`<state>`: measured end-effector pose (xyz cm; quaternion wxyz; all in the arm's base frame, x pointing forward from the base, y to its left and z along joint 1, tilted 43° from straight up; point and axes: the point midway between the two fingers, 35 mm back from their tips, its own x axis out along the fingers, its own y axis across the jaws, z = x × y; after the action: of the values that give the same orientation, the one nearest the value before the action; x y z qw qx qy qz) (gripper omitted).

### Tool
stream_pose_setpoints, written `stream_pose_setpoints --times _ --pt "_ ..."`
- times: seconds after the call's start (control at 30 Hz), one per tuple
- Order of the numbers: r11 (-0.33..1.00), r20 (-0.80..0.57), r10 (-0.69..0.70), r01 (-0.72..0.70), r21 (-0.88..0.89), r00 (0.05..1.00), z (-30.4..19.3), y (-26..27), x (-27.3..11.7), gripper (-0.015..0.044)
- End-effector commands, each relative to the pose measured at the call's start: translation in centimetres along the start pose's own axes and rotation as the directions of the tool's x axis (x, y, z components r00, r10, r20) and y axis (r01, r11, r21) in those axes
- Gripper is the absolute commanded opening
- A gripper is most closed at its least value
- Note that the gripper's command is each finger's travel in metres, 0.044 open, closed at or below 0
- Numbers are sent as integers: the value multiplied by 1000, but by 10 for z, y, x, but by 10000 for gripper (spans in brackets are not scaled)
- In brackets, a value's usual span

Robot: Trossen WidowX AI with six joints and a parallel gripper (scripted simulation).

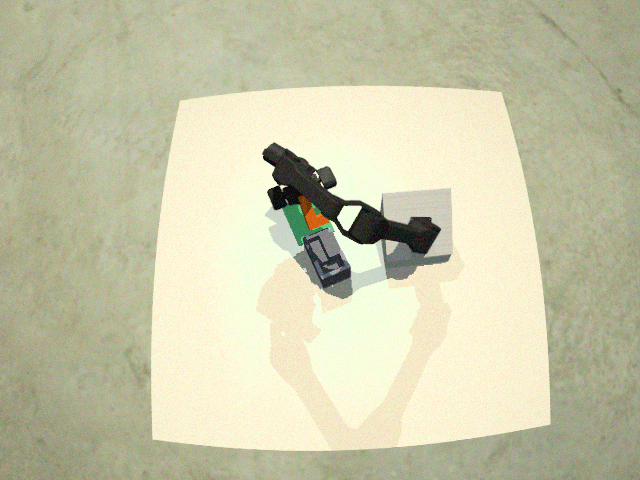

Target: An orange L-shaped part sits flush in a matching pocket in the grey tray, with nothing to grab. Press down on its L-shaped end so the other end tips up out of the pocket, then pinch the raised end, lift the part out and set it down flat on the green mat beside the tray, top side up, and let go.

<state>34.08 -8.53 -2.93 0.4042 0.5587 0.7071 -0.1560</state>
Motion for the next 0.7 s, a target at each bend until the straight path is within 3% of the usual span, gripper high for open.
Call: stream_pose_setpoints --times 0.0,0.67 --pt "1000 4 -2 2 -5 1000 15 -1 -1 0" --pt "1000 5 -2 2 -5 1000 36 -3 14 0"
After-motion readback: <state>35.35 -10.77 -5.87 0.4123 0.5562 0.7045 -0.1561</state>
